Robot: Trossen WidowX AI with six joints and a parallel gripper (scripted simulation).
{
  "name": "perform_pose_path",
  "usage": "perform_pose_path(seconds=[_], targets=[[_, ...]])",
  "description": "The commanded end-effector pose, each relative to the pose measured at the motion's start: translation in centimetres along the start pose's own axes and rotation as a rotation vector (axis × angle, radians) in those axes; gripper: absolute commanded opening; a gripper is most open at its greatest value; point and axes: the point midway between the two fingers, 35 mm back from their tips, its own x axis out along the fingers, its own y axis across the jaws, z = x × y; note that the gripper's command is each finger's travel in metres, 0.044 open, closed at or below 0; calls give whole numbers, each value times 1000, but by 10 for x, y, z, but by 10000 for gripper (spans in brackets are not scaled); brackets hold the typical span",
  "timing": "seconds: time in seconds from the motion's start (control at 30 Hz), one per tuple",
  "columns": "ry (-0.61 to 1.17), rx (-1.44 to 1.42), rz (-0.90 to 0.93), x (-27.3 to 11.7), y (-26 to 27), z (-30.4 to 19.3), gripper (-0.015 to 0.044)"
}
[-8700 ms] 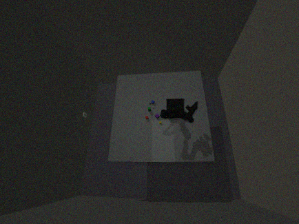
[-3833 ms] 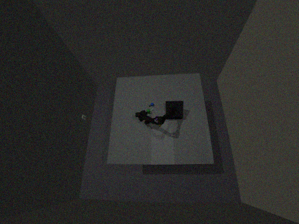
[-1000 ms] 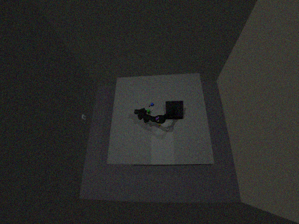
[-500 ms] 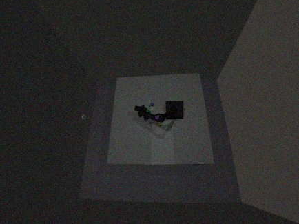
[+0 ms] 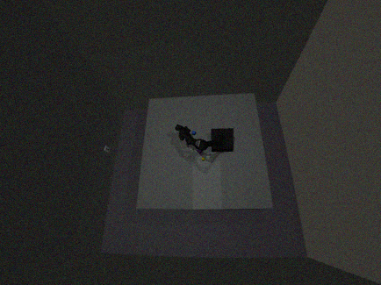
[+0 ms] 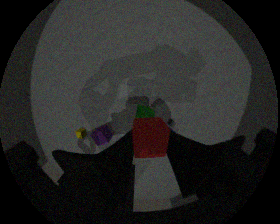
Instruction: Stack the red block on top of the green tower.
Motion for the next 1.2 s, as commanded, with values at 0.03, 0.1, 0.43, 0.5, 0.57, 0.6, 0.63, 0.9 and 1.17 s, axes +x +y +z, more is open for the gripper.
perform_pose_path(seconds=[0.03,0.1,0.43,0.5,0.57,0.6,0.63,0.9,1.17], targets=[[6,-4,5,18,0,-2,0],[6,-4,5,19,0,-2,0],[6,-4,6,50,0,-4,0],[6,-4,6,50,0,-4,0],[6,-4,6,50,0,-4,0],[6,-4,6,50,0,-4,0],[6,-4,6,50,0,-4,0],[6,-4,6,50,0,-4,0],[6,-4,6,51,0,-4,0]])
